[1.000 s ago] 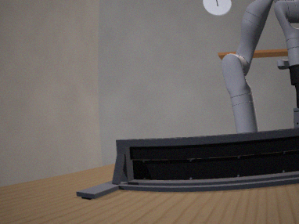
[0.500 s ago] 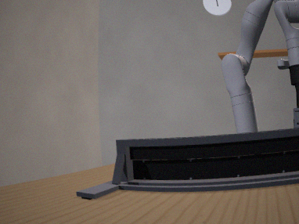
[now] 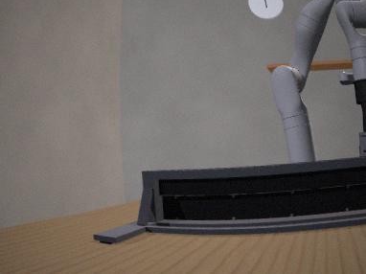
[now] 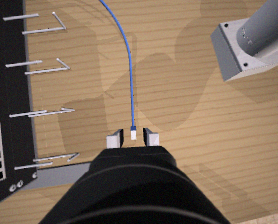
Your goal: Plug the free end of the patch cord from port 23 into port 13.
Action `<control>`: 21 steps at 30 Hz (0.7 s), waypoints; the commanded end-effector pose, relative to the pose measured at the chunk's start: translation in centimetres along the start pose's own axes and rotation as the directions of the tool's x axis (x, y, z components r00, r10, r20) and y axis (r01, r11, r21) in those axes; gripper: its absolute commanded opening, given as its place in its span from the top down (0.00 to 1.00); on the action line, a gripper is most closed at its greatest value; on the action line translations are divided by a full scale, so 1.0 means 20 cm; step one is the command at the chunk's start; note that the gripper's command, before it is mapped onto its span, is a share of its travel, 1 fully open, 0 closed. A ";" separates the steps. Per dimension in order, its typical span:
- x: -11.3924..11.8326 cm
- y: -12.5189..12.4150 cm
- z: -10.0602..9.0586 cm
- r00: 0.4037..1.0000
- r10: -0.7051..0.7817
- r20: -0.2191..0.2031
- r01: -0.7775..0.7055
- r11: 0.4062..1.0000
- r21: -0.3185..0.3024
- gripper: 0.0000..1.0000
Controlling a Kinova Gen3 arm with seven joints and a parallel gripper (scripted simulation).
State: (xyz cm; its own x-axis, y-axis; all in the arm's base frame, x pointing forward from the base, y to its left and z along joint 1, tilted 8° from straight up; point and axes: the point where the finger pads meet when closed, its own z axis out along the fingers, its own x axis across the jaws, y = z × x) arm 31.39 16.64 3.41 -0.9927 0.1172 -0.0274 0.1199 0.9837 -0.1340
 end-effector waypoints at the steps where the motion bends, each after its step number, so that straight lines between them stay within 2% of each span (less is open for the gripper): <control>1: 0.00 0.00 0.00 1.000 0.000 0.001 0.000 1.000 -0.001 0.27; 21: 0.00 0.00 0.07 1.000 0.000 0.001 0.000 1.000 -0.001 0.27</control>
State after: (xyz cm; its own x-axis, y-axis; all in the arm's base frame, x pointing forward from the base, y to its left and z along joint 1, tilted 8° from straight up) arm 31.42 16.66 2.25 -0.9930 0.1143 -0.0289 0.1171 0.9845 -0.1306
